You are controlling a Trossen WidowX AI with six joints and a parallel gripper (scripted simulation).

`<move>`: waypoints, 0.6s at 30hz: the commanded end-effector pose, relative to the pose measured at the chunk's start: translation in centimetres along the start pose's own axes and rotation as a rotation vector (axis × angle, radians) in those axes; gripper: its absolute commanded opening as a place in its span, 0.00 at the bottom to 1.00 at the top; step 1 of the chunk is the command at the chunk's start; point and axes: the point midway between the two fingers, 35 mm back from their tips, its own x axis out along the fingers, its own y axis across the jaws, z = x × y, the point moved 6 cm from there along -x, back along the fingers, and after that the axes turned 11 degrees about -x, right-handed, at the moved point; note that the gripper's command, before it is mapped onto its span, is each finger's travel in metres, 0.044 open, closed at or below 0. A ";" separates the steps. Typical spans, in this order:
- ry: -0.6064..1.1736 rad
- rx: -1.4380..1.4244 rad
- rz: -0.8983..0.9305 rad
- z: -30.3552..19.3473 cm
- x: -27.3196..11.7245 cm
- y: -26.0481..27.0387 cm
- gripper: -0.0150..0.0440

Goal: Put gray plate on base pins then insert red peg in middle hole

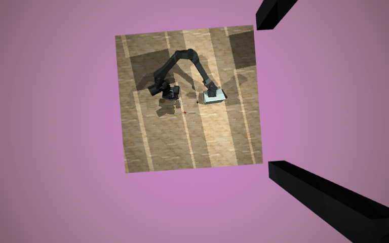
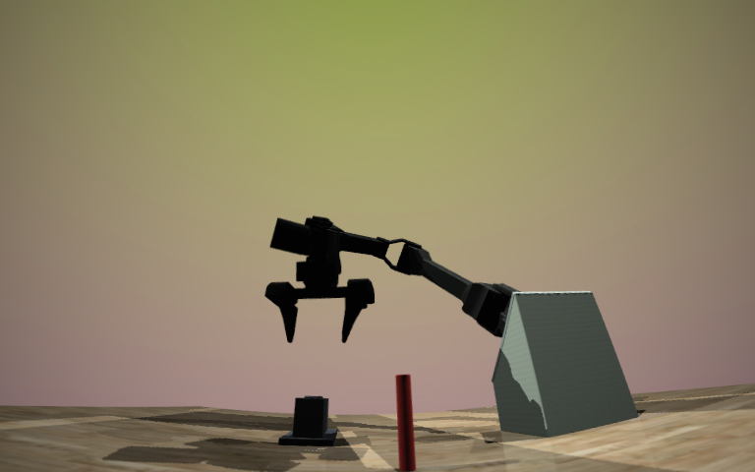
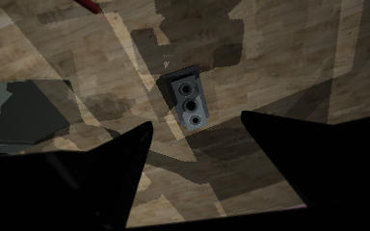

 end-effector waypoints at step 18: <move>-0.018 1.518 0.023 12.7 -0.3 5.7 1.00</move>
